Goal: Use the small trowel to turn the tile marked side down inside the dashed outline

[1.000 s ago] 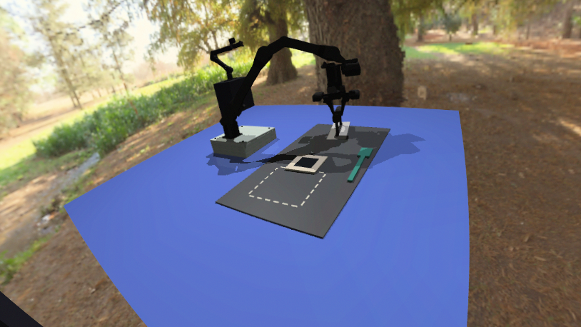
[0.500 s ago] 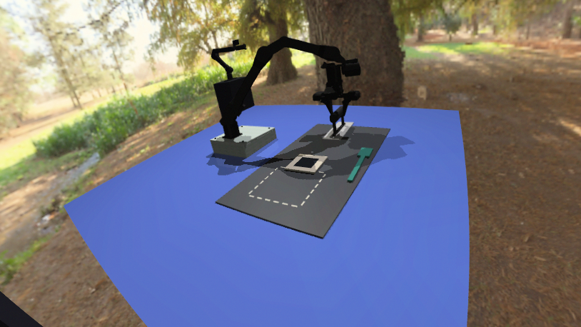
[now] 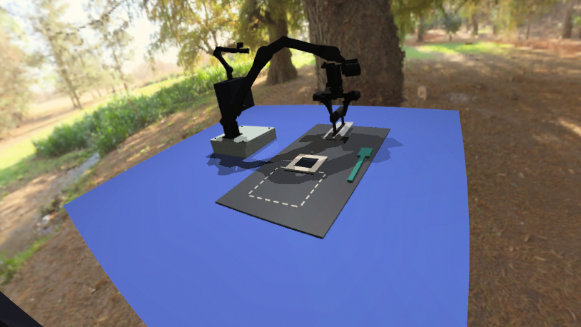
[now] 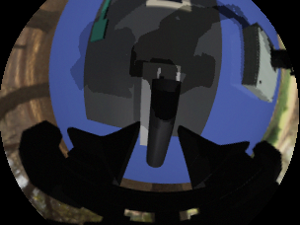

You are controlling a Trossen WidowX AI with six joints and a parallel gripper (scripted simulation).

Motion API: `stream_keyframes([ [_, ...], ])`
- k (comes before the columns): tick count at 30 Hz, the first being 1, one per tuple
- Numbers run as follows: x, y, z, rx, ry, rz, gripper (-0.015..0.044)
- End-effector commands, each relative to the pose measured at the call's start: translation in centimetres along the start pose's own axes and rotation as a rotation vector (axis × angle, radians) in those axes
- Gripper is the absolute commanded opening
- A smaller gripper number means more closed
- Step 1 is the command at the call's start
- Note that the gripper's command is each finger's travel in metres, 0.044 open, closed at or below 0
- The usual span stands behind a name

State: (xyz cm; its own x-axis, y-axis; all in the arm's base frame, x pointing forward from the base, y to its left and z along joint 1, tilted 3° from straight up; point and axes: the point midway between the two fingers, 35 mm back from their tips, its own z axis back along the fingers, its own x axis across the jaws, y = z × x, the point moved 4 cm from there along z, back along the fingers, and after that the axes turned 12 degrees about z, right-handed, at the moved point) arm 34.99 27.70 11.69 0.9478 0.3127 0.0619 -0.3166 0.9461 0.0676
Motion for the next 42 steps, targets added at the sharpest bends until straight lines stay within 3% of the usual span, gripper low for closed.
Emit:
stream_keyframes([
  [1,0.0,0.0,0.0,-0.001,-0.001,-0.004,0.0270],
  [7,-0.3,-0.1,4.3,-0.002,-0.001,-0.004,0.0270],
  [13,-0.3,-0.1,4.5,-0.002,-0.001,-0.004,0.0270],
  [14,-0.3,-0.1,4.8,0.003,-0.009,-0.004,0.0296],
  [17,-0.3,-0.1,5.7,0.003,-0.009,-0.004,0.0300],
  [28,-0.2,0.0,5.3,-0.010,-0.047,0.134,0.0300],
  [42,-0.3,0.6,4.4,-0.086,-0.154,0.590,0.0300],
])
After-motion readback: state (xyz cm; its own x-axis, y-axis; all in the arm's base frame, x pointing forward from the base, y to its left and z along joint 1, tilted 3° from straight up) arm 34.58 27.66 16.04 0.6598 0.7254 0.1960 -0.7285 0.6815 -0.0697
